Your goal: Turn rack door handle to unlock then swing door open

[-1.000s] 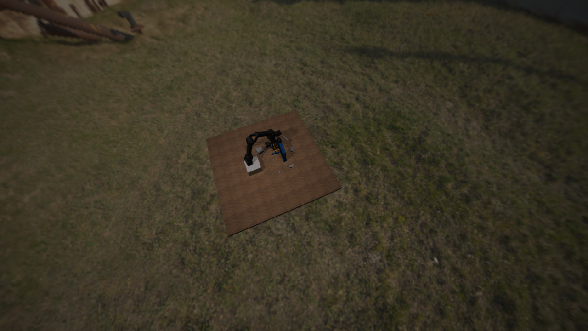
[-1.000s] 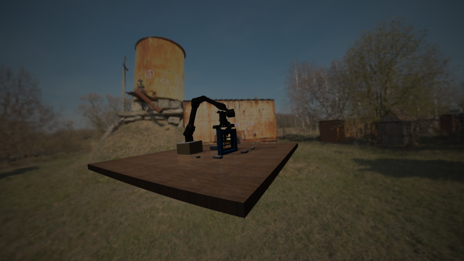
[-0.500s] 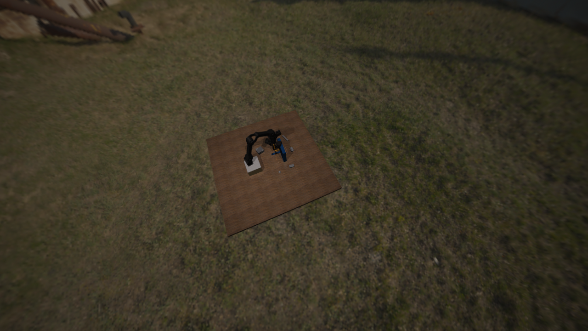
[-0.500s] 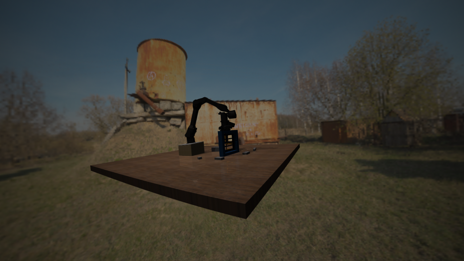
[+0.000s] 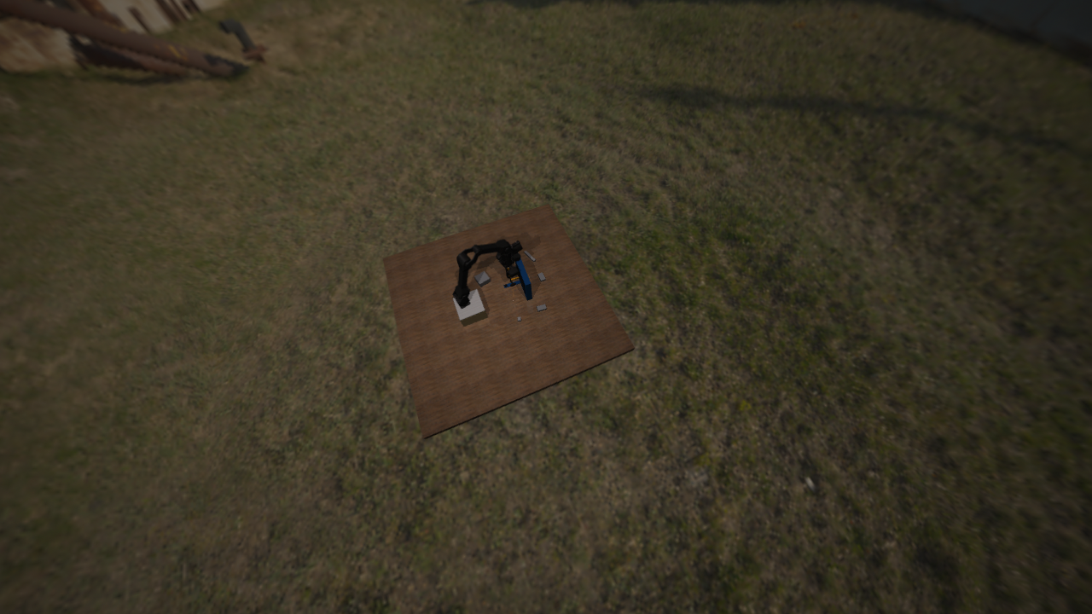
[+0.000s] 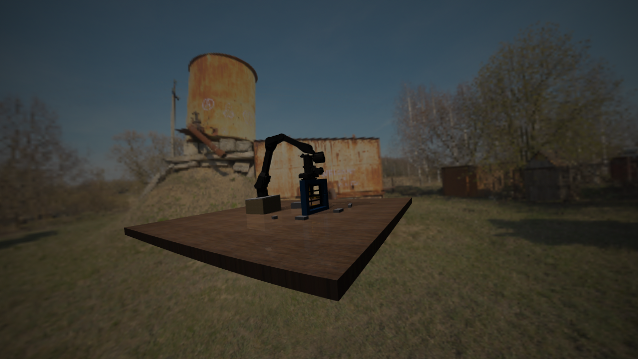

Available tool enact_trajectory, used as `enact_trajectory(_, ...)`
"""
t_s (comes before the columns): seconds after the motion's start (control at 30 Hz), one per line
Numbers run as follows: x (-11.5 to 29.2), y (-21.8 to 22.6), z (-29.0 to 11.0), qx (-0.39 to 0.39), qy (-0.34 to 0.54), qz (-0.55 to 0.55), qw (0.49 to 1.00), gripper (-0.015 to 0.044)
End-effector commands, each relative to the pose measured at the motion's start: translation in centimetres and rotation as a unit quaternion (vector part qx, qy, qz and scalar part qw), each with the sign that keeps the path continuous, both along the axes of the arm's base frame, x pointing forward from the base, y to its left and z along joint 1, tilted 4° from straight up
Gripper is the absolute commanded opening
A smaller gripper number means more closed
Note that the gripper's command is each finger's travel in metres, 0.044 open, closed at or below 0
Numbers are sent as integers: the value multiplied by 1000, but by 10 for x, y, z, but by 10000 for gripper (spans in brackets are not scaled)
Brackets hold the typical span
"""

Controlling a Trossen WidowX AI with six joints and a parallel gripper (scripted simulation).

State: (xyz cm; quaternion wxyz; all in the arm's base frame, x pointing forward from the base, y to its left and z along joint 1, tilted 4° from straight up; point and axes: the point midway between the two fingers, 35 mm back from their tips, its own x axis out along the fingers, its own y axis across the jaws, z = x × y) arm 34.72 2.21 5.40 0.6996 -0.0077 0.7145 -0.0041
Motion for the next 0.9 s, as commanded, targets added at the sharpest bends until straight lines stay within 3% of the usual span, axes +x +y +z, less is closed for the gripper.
enact_trajectory(0.0,0,-1,0,-6,-4,-144,990,297)
enact_trajectory(0.43,0,-1,0,-12,-10,-450,893,297)
enact_trajectory(0.87,0,-1,0,-16,-15,-709,705,297)
